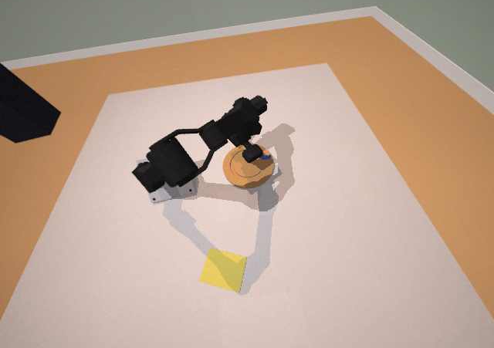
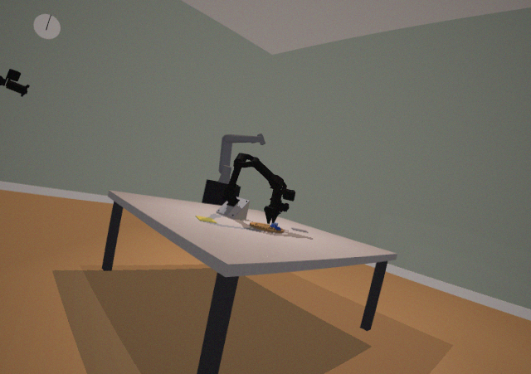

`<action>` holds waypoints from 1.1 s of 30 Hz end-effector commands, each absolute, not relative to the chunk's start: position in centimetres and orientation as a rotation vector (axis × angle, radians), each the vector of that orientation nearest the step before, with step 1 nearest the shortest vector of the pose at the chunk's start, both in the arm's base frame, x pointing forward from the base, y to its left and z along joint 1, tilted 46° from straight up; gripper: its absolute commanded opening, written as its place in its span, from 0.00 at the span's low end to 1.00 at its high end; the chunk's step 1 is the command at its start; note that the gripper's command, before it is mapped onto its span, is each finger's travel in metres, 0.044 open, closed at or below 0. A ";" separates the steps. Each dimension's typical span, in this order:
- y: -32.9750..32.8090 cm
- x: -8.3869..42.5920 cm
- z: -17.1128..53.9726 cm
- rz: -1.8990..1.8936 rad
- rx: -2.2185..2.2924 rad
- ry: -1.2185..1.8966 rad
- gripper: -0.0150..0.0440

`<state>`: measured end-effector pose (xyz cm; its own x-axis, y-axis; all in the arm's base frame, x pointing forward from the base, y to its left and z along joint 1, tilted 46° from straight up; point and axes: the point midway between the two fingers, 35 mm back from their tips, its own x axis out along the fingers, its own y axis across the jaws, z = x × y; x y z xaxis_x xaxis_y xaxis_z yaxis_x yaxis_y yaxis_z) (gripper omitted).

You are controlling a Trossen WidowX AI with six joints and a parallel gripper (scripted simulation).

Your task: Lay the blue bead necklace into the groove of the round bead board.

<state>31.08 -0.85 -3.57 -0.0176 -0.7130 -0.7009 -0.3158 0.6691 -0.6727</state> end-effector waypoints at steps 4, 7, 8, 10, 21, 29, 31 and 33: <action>-0.3 32.5 -2.2 -0.282 -0.957 1.652 0.82; 0.0 33.7 -1.0 -0.178 -1.052 1.685 0.78; 0.0 33.8 -0.9 -0.171 -1.058 1.688 0.78; 0.0 33.8 -0.9 -0.171 -1.058 1.688 0.78; -1.1 33.8 -2.1 -0.171 -1.059 1.688 0.78; -0.9 34.0 -1.8 -0.173 -1.051 1.677 0.78; -1.1 34.0 -2.1 -0.173 -1.052 1.678 0.78; -1.3 34.0 -2.3 -0.173 -1.053 1.680 0.78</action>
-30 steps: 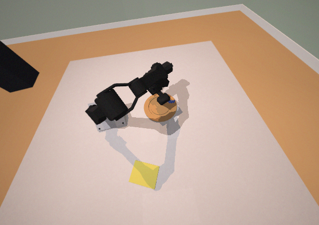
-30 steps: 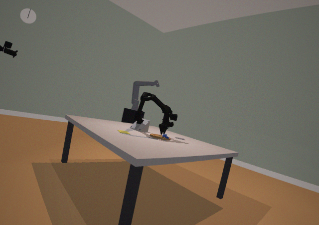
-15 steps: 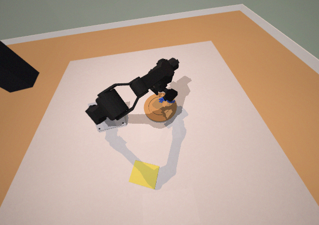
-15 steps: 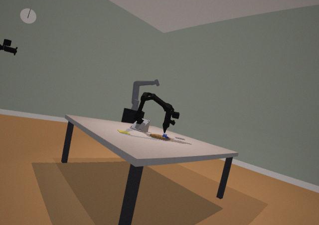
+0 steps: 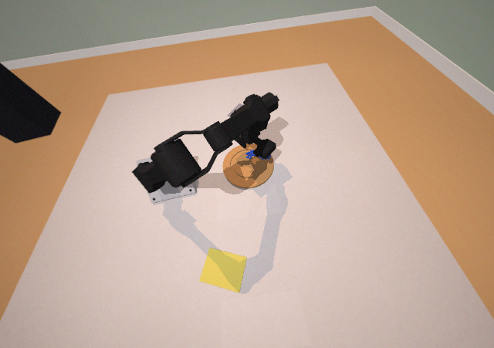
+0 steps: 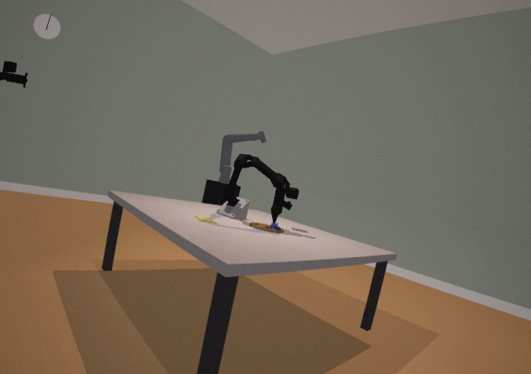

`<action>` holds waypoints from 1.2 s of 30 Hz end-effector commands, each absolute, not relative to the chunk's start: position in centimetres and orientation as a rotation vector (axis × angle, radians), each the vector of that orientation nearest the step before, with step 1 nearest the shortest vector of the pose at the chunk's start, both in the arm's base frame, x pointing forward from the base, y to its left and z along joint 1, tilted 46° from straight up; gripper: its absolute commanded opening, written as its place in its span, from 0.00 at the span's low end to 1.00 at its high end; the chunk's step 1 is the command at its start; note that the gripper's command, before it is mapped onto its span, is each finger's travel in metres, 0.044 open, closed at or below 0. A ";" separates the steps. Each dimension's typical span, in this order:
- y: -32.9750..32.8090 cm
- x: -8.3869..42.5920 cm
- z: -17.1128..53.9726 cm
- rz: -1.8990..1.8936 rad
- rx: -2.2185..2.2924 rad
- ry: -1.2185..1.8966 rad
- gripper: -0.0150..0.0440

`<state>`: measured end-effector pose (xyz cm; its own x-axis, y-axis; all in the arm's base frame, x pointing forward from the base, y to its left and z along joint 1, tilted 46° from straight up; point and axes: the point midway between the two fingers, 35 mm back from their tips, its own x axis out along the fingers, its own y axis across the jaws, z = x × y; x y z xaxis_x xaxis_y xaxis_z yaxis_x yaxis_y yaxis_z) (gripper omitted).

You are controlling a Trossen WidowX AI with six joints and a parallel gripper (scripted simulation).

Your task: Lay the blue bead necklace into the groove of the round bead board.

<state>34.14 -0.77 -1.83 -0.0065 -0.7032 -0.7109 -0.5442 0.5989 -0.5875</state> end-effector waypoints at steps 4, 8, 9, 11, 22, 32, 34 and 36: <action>-1.8 33.9 -2.7 -0.172 -1.055 1.682 0.78; -2.2 33.8 -3.2 -0.172 -1.057 1.684 0.78; -2.4 33.8 -3.3 -0.172 -1.057 1.685 0.78; -2.6 33.8 -3.5 -0.172 -1.058 1.686 0.78; -2.7 33.9 -3.6 -0.173 -1.052 1.683 0.74; -2.7 33.9 -3.6 -0.173 -1.052 1.683 0.32; -2.7 33.9 -3.6 -0.173 -1.052 1.683 0.30; -2.7 33.9 -3.6 -0.173 -1.052 1.683 0.28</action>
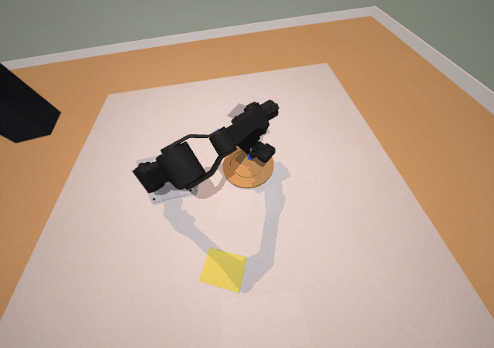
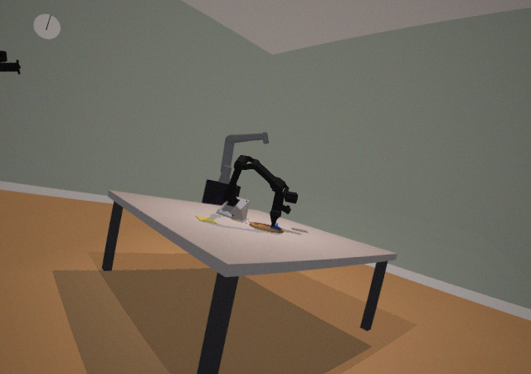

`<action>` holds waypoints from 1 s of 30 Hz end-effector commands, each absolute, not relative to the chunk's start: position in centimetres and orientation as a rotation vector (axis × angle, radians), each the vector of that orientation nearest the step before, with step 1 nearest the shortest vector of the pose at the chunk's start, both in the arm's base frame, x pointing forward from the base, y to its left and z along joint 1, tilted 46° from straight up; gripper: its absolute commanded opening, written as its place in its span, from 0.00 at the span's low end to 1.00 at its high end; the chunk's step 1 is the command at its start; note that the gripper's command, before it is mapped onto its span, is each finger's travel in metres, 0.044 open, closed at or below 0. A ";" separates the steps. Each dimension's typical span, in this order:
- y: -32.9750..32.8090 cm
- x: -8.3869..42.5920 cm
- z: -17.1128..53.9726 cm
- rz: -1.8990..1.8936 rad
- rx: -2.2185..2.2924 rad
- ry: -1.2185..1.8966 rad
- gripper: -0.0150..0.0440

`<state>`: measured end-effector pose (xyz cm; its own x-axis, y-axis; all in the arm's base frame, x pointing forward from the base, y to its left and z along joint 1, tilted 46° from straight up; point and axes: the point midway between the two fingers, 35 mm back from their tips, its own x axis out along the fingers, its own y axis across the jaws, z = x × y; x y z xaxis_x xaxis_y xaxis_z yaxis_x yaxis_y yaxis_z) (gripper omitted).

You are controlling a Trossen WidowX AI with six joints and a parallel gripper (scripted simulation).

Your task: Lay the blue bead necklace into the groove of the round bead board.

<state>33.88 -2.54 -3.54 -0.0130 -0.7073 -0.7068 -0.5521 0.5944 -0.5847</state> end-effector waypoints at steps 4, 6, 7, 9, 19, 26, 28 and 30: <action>-2.7 33.9 -3.6 -0.173 -1.052 1.683 0.25; -2.7 33.9 -3.6 -0.173 -1.052 1.683 0.25; -2.7 33.9 -3.6 -0.173 -1.052 1.683 0.25; -2.5 33.9 -3.4 -0.172 -1.053 1.683 0.25; -1.3 33.8 -2.3 -0.172 -1.059 1.688 0.25; -2.1 34.4 -1.5 -0.172 -1.059 1.687 0.25; -2.1 34.5 -1.5 -0.172 -1.059 1.687 0.25; -2.1 34.5 -1.5 -0.172 -1.059 1.687 0.25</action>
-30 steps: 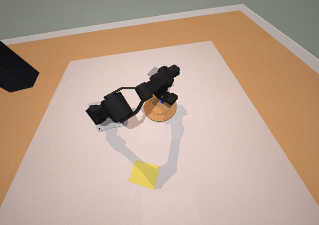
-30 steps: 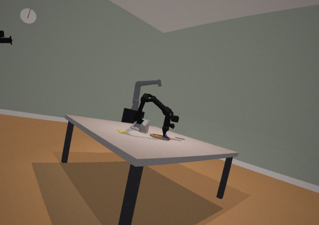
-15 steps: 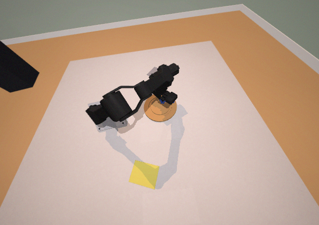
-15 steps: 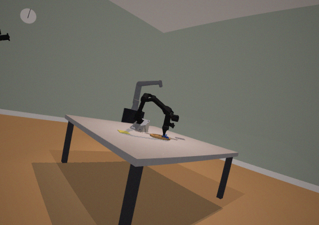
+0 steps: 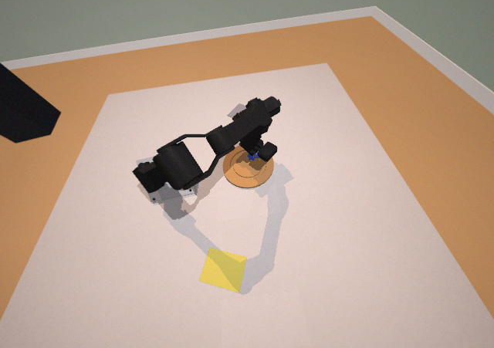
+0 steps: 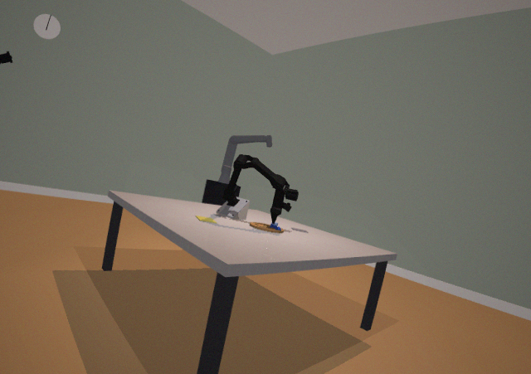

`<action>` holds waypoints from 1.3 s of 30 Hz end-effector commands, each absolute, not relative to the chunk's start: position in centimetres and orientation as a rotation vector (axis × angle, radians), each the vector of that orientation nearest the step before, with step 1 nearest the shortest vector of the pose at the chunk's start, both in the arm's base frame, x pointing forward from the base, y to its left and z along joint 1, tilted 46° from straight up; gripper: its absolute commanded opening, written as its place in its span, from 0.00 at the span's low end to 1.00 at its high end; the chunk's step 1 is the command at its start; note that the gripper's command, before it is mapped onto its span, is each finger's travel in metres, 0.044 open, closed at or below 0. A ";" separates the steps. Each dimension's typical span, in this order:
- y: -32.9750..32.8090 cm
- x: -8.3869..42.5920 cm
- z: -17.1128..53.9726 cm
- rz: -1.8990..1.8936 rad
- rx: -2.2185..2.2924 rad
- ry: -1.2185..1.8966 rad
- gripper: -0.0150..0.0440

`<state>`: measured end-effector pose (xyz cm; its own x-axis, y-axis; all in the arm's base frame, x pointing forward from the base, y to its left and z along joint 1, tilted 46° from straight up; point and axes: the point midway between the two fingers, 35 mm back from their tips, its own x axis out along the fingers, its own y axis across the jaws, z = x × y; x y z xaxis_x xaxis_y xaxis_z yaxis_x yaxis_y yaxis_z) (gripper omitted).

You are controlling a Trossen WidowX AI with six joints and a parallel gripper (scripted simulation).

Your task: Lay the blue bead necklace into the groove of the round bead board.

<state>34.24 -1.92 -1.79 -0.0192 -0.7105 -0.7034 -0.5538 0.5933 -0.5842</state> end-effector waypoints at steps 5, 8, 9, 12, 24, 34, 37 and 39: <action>-2.3 34.5 -1.7 -0.172 -1.059 1.687 0.25; -2.6 34.4 -2.0 -0.172 -1.059 1.687 0.25; -2.7 34.4 -2.1 -0.172 -1.059 1.687 0.25; -3.0 34.4 -2.4 -0.172 -1.060 1.687 0.25; -3.1 34.6 -2.4 -0.173 -1.052 1.681 0.48; -2.8 34.6 -2.2 -0.173 -1.054 1.683 0.92; -2.2 34.5 -1.6 -0.172 -1.058 1.687 1.00; -2.6 34.4 -2.0 -0.171 -1.060 1.689 1.00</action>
